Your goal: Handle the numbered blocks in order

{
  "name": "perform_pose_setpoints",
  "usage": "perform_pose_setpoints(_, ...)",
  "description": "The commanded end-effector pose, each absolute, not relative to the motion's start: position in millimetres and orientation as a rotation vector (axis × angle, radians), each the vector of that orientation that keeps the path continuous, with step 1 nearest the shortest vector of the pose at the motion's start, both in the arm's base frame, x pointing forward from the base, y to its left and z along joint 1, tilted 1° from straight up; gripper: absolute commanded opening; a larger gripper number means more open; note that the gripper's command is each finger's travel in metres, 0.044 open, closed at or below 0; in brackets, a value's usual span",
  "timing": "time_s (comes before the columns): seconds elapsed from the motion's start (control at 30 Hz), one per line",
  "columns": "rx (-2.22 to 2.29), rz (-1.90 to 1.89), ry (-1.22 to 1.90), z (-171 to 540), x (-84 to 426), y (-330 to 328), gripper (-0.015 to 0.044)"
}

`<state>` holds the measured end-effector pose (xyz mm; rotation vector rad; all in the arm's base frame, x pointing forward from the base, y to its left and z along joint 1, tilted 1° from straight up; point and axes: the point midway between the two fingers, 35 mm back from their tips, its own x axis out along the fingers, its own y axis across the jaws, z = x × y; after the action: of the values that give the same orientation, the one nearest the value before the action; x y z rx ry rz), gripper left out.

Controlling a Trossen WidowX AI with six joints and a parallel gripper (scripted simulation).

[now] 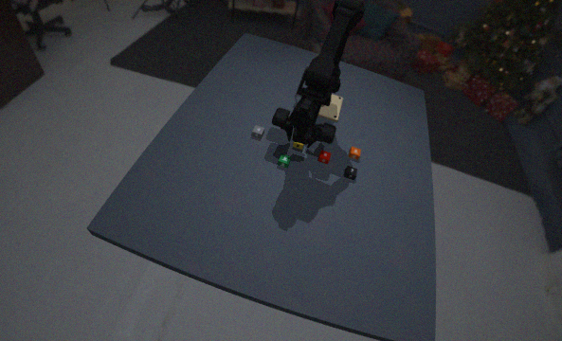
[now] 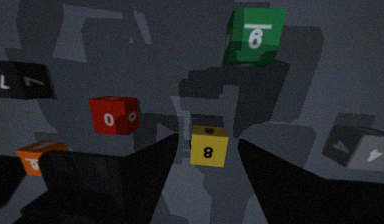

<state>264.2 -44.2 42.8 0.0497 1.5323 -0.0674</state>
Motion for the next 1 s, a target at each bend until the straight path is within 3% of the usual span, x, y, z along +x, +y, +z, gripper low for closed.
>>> perform_pose_setpoints(0.0,0.044,-0.062,1.532,42.3,264.3,-44.3,0.0383)
perform_pose_setpoints(0.37,0.044,-0.062,1.532,78.6,263.1,-43.9,0.0400)
perform_pose_setpoints(0.73,0.044,-0.062,1.532,159.5,260.1,-42.8,0.0120)
perform_pose_setpoints(0.97,0.044,-0.062,1.532,159.5,260.1,-42.8,0.0120)
